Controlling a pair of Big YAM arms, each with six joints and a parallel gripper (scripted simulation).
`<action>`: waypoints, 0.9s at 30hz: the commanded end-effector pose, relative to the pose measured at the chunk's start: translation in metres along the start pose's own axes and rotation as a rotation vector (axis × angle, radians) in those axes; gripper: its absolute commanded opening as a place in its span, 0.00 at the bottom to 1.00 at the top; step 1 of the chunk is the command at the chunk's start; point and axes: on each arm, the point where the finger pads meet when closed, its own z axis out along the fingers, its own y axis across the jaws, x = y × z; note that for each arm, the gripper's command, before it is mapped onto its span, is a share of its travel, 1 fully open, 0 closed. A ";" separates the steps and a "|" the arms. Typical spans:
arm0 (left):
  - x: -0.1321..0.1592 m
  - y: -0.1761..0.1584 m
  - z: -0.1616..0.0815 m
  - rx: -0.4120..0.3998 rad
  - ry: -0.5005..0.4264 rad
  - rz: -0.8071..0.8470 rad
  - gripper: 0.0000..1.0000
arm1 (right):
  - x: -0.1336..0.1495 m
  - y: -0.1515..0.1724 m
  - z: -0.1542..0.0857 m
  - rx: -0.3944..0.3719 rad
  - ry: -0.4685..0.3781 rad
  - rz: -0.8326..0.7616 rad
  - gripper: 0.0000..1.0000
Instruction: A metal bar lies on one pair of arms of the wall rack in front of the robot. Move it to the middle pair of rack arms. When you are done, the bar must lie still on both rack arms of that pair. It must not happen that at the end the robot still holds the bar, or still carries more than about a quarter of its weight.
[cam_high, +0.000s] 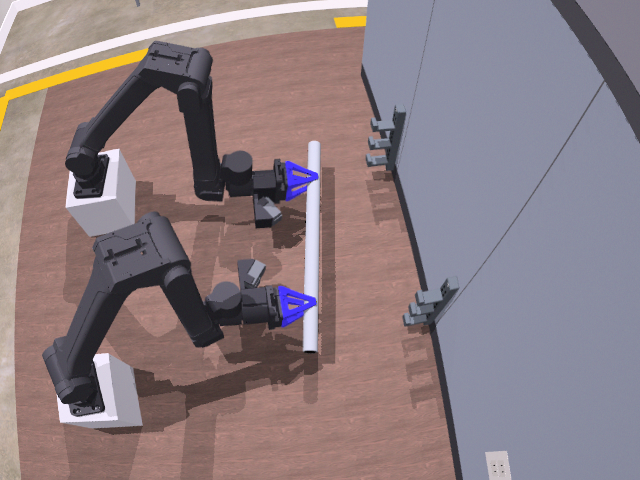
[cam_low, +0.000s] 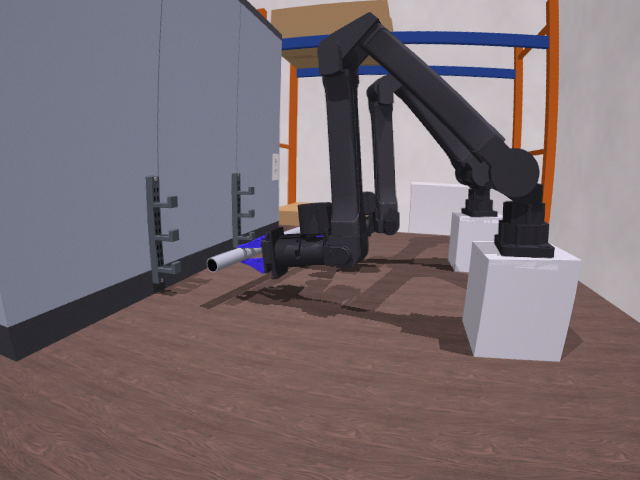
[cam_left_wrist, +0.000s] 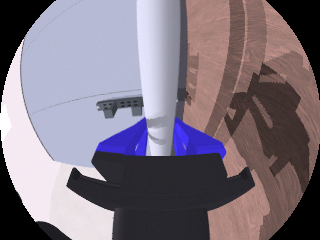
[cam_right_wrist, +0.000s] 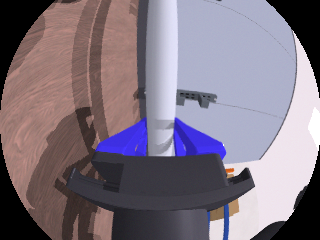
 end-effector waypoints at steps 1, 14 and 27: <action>0.016 0.058 -0.055 -0.153 0.041 -0.011 0.00 | 0.001 -0.040 -0.007 0.115 0.008 0.028 0.00; 0.015 0.060 -0.053 -0.153 0.041 -0.011 0.00 | 0.001 -0.036 -0.020 0.115 0.008 0.028 0.00; 0.010 0.070 -0.044 -0.153 0.041 -0.011 0.00 | 0.000 -0.035 -0.020 0.115 0.008 0.028 0.00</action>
